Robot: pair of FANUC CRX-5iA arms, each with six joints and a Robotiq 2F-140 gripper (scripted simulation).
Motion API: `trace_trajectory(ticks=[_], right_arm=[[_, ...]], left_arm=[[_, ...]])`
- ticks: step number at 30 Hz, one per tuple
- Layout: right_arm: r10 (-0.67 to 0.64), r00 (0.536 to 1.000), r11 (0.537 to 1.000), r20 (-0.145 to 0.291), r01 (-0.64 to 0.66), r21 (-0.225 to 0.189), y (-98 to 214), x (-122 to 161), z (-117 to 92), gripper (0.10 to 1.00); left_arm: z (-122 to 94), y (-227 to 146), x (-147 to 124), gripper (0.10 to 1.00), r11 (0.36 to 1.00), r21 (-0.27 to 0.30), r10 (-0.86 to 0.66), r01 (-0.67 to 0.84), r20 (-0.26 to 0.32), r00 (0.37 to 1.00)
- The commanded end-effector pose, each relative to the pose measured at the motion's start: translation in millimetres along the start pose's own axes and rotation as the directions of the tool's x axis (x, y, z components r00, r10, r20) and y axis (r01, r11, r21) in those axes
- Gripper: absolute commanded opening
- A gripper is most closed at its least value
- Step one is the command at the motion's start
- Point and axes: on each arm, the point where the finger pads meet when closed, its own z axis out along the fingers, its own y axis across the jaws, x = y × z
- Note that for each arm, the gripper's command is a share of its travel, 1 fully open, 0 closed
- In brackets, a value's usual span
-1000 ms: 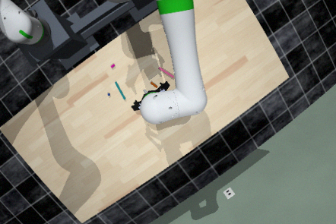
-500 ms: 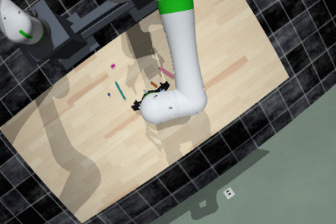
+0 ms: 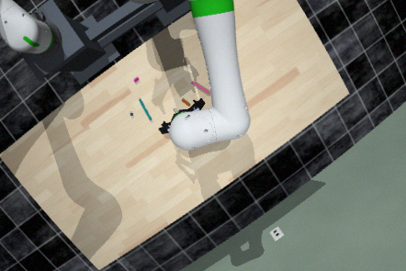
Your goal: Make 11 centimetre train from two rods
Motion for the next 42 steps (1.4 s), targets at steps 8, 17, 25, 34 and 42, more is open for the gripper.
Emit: trace_trajectory(ticks=[8, 17, 25, 34, 42], right_arm=[[0.000, 1.000, 1.000, -0.002, 0.000, 0.000, 0, 0, -1, 1.000], [0.000, 1.000, 1.000, -0.002, 0.000, 0.000, 0, 0, -1, 1.000], [0.000, 1.000, 1.000, -0.002, 0.000, 0.000, 0, 0, -1, 1.000], [0.000, 1.000, 1.000, -0.002, 0.000, 0.000, 0, 0, -1, 1.000], [0.000, 1.000, 1.000, -0.002, 0.000, 0.000, 0, 0, -1, 1.000]], left_arm=[[-1, 0, 0, 1.000, 1.000, -0.001, 0.000, 0.000, -0.002, 1.000], [-1, 0, 0, 1.000, 1.000, -0.001, 0.000, 0.000, -0.002, 1.000], [-2, -10, -1, 1.000, 0.992, -0.001, 0.125, -0.125, -0.002, 0.992], [-3, -36, -7, 1.000, 0.895, 0.000, 0.447, -0.447, -0.002, 0.895], [-3, -56, -13, 1.000, 0.756, 0.000, 0.655, -0.655, -0.002, 0.756]])
